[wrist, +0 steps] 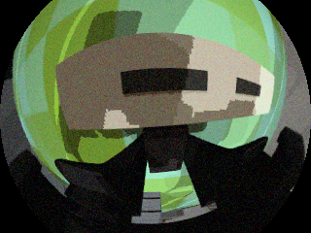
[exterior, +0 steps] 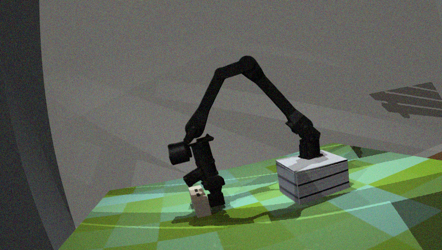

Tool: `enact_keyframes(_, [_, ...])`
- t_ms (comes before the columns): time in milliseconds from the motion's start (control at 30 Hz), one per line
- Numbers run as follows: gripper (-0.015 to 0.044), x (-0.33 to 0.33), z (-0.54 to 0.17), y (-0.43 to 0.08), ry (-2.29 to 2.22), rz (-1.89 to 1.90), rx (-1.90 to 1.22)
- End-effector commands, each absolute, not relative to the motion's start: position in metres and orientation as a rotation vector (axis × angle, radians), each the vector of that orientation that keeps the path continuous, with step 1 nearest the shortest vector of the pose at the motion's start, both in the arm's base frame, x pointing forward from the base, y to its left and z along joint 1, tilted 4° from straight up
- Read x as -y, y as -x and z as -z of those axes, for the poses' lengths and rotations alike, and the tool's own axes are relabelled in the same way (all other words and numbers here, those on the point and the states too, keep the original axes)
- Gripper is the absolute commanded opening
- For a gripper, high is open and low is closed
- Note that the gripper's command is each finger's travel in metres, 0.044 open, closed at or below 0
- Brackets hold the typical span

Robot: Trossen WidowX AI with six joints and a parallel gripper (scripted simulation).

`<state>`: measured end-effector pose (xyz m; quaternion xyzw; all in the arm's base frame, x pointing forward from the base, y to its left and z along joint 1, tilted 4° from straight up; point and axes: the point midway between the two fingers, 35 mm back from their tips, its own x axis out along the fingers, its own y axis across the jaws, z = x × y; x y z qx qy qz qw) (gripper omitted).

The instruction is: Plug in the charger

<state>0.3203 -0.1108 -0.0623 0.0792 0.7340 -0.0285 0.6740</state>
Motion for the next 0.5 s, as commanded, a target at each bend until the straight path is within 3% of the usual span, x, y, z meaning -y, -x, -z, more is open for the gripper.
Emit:
enact_keyframes(0, [0.0000,0.1117,0.0620,-0.3260,-0.177,0.068,-1.640])
enact_keyframes(467, [0.0000,0.1126,0.0622,-0.3316,-0.177,0.068,-1.639])
